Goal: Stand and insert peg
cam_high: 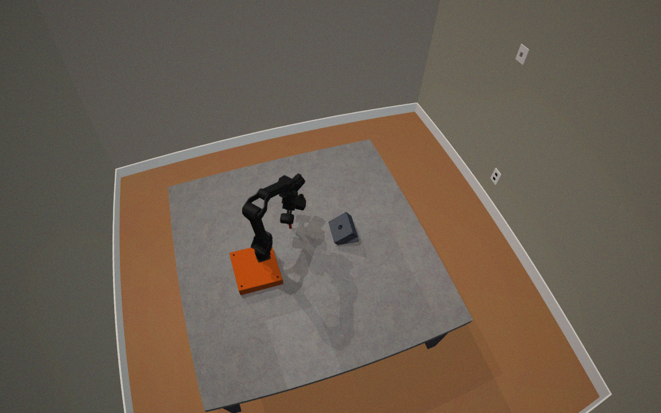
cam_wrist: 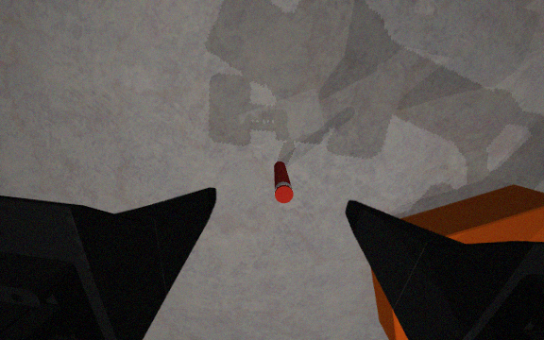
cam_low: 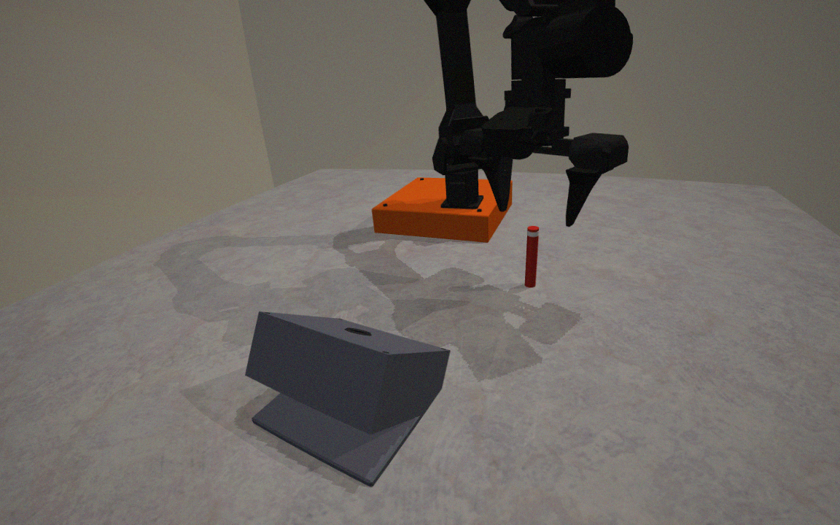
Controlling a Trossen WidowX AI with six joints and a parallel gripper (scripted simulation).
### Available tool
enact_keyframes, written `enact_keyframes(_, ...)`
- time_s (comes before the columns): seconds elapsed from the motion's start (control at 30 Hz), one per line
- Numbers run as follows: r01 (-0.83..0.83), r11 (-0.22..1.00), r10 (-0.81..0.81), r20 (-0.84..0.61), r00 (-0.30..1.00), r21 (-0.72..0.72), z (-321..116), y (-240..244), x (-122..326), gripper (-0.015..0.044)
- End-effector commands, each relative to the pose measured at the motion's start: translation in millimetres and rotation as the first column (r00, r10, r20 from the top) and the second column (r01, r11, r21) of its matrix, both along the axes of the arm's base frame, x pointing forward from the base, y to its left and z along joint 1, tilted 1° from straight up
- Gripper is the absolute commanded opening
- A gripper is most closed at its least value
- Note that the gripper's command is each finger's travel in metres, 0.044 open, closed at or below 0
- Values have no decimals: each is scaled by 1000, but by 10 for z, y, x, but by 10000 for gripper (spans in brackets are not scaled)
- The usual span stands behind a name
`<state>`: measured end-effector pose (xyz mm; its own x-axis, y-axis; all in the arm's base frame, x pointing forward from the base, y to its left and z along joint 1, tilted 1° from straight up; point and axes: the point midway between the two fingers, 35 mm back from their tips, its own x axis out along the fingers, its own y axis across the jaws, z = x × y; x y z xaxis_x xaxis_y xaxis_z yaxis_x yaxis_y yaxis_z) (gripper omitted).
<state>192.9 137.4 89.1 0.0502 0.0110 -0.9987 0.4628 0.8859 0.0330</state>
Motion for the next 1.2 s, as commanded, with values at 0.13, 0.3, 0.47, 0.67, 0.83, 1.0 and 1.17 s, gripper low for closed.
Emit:
enact_keyframes(0.13, 7, 1000, -7, -12, 1000, -2, -158, 4, -4, 440)
enact_keyframes(0.3, 7, 1000, -7, -12, 1000, -2, -240, 6, 1, 440)
enact_keyframes(0.47, 7, 1000, -7, -12, 1000, -2, -321, 6, 3, 440)
enact_keyframes(0.67, 7, 1000, -7, -12, 1000, -2, -418, 3, 2, 440)
enact_keyframes(0.83, 7, 1000, -7, -12, 1000, -2, -498, -1, -1, 440)
enact_keyframes(1.0, 7, 1000, -7, -12, 1000, -2, -566, -5, -6, 440)
enact_keyframes(1.17, 4, 1000, -4, -3, 1000, -2, -536, -3, 10, 414)
